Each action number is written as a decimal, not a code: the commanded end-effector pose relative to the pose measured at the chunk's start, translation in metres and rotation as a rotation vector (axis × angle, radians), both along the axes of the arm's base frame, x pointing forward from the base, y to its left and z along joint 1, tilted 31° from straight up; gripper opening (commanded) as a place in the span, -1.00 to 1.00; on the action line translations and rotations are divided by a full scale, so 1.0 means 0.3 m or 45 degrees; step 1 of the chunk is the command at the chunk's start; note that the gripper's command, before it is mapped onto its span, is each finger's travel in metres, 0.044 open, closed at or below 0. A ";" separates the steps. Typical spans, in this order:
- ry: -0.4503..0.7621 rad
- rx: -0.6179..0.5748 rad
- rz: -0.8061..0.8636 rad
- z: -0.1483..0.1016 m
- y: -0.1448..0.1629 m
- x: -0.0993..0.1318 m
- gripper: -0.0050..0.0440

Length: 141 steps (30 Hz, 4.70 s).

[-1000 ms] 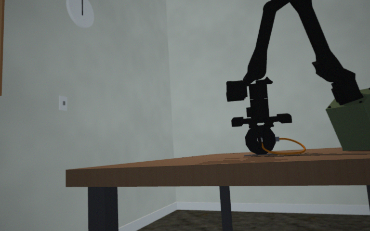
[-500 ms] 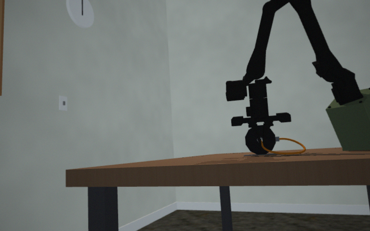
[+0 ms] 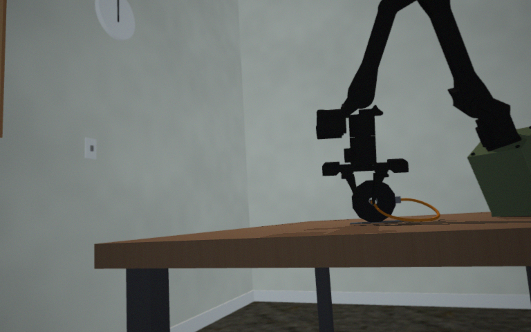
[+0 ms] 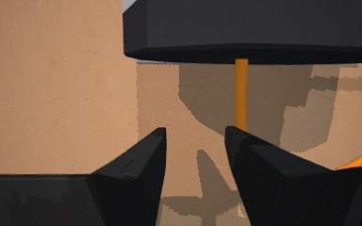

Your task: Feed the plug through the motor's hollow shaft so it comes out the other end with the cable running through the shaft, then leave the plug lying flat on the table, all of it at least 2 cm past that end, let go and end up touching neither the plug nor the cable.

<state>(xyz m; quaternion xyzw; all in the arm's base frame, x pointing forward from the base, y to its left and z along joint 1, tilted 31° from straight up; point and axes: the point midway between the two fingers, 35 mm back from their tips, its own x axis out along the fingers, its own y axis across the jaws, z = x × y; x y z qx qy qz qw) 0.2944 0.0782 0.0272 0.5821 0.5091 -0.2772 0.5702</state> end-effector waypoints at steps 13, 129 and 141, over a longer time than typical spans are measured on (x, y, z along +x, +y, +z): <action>-0.357 -0.232 0.644 0.156 -0.102 0.162 -0.14; -1.752 -1.015 3.407 -0.207 -0.464 0.084 -0.51; -1.752 -1.018 3.405 -0.216 -0.488 0.094 -0.80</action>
